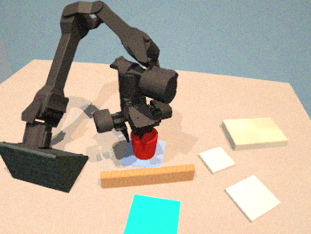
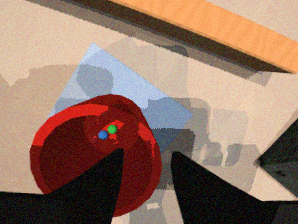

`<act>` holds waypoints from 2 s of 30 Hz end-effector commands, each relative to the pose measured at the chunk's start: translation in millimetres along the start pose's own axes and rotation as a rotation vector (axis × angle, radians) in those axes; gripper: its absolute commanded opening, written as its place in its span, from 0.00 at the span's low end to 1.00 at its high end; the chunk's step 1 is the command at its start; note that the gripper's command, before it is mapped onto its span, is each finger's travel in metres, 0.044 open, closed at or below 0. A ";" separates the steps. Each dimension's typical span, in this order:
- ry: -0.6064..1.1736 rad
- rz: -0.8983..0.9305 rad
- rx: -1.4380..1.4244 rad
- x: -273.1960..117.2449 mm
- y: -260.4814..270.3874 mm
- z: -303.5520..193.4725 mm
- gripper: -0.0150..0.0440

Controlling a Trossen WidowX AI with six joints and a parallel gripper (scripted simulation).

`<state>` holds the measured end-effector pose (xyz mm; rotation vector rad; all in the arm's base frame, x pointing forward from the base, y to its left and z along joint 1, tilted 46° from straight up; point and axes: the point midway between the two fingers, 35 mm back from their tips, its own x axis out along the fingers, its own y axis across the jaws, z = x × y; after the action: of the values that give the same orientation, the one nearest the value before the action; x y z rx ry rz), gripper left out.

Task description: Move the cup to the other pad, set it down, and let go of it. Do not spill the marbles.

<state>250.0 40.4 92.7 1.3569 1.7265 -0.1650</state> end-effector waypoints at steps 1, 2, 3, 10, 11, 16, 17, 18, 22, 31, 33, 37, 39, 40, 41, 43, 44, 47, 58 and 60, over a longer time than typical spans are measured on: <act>0.007 -0.001 0.007 9.3 -1.9 -1.6 0.50; 0.007 -0.001 0.007 10.9 -1.9 -1.7 0.50; 0.008 -0.001 0.007 12.5 -1.9 -1.8 0.50; 0.010 0.000 0.007 23.7 -2.3 -2.9 0.50; 0.010 0.000 0.007 25.3 -2.4 -3.1 0.50; 0.011 0.001 0.006 30.8 -2.7 -3.9 0.50; 0.011 0.001 0.006 30.8 -2.7 -3.9 0.50; 0.011 0.001 0.006 30.8 -2.7 -3.9 0.50; 0.011 0.001 0.006 30.8 -2.7 -3.9 0.50; 0.007 0.001 -0.001 28.9 -1.1 -3.0 0.28; 0.007 0.001 -0.001 28.9 -1.1 -3.0 0.26; 0.007 0.001 -0.001 28.9 -1.1 -3.0 0.25; 0.006 0.001 -0.001 27.5 -1.0 -2.8 0.25; 0.006 0.001 0.000 26.0 -0.9 -2.6 0.25; 0.006 0.000 0.000 24.2 -0.8 -2.3 0.25; 0.005 0.000 0.001 19.1 -0.5 -1.7 0.25; 0.004 -0.001 0.001 16.1 -0.4 -1.4 0.25; 0.004 -0.002 0.002 6.8 -0.4 -0.6 0.25; 0.006 -0.002 0.006 -26.0 -1.1 0.7 0.25; 0.008 -0.002 0.007 -31.8 -1.4 0.6 0.25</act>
<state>248.1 25.1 106.6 1.3673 1.7360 -0.1706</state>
